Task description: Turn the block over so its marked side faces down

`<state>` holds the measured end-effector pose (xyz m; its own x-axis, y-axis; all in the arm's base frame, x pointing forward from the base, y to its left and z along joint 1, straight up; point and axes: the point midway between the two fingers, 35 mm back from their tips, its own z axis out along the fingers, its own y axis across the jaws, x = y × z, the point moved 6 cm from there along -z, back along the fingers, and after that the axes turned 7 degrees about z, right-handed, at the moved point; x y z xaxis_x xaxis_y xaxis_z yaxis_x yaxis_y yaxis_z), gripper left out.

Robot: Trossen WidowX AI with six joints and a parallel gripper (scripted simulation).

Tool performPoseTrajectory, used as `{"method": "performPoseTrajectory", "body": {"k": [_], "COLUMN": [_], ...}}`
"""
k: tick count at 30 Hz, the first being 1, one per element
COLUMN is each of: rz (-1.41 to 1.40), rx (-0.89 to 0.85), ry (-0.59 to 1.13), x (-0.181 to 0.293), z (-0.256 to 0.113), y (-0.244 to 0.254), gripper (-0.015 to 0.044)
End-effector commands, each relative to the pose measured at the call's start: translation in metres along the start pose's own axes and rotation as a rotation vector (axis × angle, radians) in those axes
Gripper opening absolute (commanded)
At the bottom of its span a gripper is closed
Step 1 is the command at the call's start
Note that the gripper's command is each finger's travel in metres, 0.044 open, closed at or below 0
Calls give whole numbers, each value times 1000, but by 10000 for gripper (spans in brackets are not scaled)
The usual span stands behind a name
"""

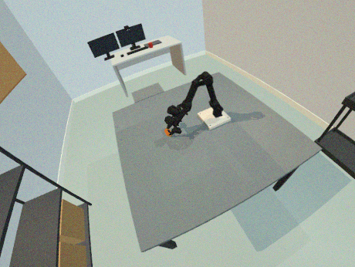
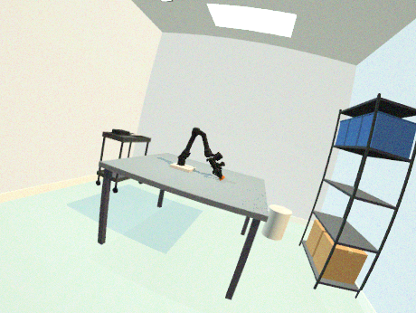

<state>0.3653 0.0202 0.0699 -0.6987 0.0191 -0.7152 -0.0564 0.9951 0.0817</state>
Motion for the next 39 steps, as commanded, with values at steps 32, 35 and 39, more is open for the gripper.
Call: {"method": "performPoseTrajectory", "body": {"k": [32,35,39], "rz": [1,1,1], "rx": [-59,-59,-59], "ry": [-430,-430,-430], "x": [44,44,44], "z": [-4,-4,-4], "y": [-3,-3,-3], "gripper": [0,0,0]}}
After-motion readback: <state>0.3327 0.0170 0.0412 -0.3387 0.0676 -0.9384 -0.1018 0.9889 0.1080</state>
